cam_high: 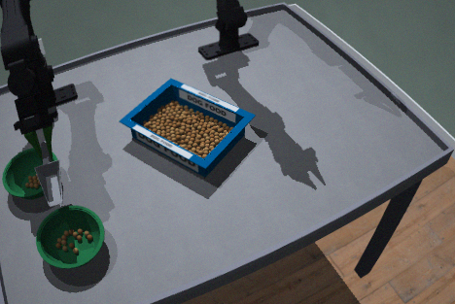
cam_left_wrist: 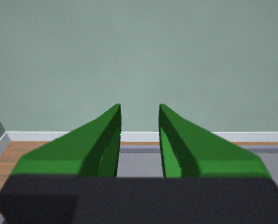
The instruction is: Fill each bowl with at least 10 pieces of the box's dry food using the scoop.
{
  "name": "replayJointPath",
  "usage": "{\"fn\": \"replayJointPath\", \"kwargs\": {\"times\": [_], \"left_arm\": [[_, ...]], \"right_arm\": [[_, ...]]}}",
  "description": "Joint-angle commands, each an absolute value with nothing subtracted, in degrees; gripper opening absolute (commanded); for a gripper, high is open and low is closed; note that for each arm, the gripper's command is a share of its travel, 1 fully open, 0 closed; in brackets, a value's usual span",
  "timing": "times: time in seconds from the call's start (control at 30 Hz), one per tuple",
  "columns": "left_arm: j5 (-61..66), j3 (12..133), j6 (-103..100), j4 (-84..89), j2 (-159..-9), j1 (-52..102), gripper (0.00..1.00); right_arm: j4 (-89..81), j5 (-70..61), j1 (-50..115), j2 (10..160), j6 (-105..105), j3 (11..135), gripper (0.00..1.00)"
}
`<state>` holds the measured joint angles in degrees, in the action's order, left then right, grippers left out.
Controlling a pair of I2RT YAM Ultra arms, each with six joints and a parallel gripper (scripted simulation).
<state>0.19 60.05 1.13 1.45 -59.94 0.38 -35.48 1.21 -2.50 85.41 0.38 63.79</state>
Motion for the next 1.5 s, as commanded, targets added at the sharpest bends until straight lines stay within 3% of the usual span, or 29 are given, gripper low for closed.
{"fn": "replayJointPath", "kwargs": {"times": [0.0, 1.13, 1.47], "left_arm": [[-0.2, 62.5, 0.2, -1.4, -58.3, -0.2, 0.26], [-0.2, 61.5, 0.2, -1.6, -59.6, -0.3, 0.26], [-0.2, 61.7, 0.2, -1.6, -59.6, -0.2, 0.26]], "right_arm": [[-33.2, 1.3, -2.1, 83.7, 0.4, 64.9, 0.0], [-33.2, 1.3, -2.1, 83.7, 0.4, 64.9, 0.0], [-30.7, 1.4, 7.5, 82.2, 0.0, 56.0, 0.0]]}}
